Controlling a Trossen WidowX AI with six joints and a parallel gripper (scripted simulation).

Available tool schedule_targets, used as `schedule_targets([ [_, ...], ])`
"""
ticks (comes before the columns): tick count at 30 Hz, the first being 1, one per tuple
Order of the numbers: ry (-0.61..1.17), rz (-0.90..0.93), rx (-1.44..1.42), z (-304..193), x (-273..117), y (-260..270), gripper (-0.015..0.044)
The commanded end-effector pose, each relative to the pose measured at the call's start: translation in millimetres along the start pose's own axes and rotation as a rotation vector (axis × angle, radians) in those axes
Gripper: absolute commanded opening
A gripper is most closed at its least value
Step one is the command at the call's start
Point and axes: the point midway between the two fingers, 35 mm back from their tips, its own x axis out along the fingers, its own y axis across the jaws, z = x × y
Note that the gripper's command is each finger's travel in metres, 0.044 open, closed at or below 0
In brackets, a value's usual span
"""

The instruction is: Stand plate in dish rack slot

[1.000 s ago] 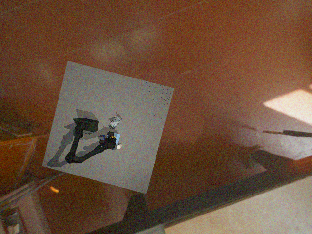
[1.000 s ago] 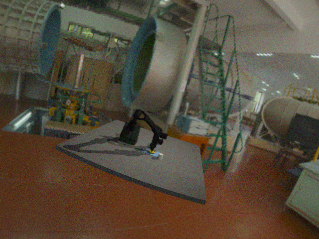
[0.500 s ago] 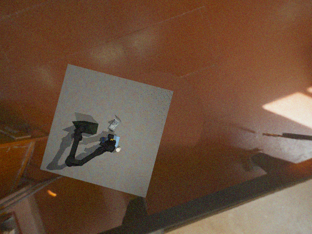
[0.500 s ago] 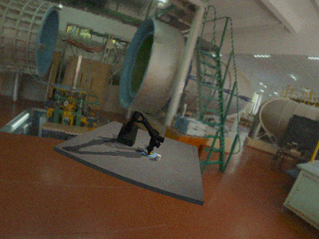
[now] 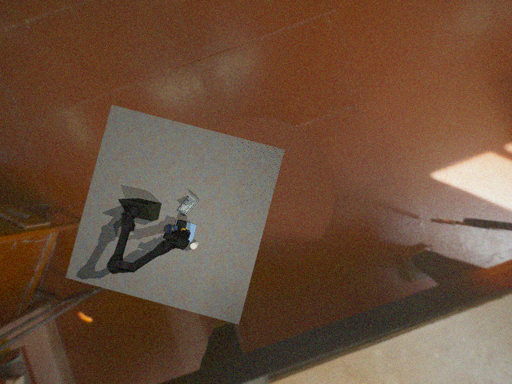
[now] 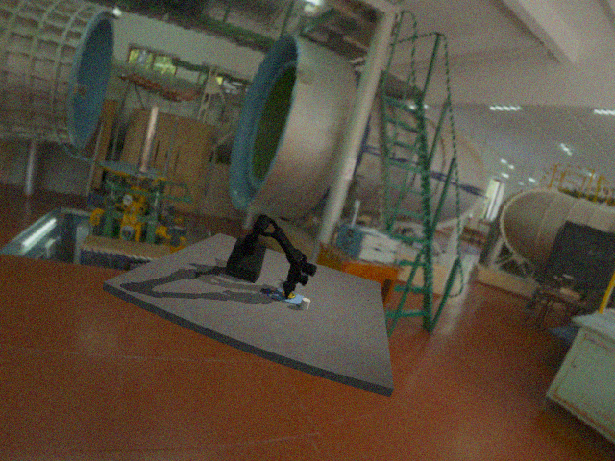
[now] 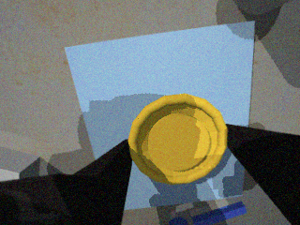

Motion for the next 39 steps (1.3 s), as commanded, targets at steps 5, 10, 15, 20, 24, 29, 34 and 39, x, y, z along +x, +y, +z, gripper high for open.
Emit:
schedule_targets([
  [5,-0.001,0.005,-0.002,1,-3,1,0.0243],
  [10,-0.003,0.018,-0.001,8,-27,4,0.0112],
  [15,-0.003,0.027,-0.001,13,-53,7,0.0000],
  [20,-0.002,0.031,-0.002,16,-79,9,0.0000],
  [24,-0.001,0.031,-0.002,17,-101,10,0.0000],
  [29,0.000,0.028,-0.002,18,-127,11,0.0000],
  [34,0.000,0.020,-0.002,18,-153,11,0.0000],
  [39,0.000,0.012,-0.002,18,-171,11,0.0000],
])
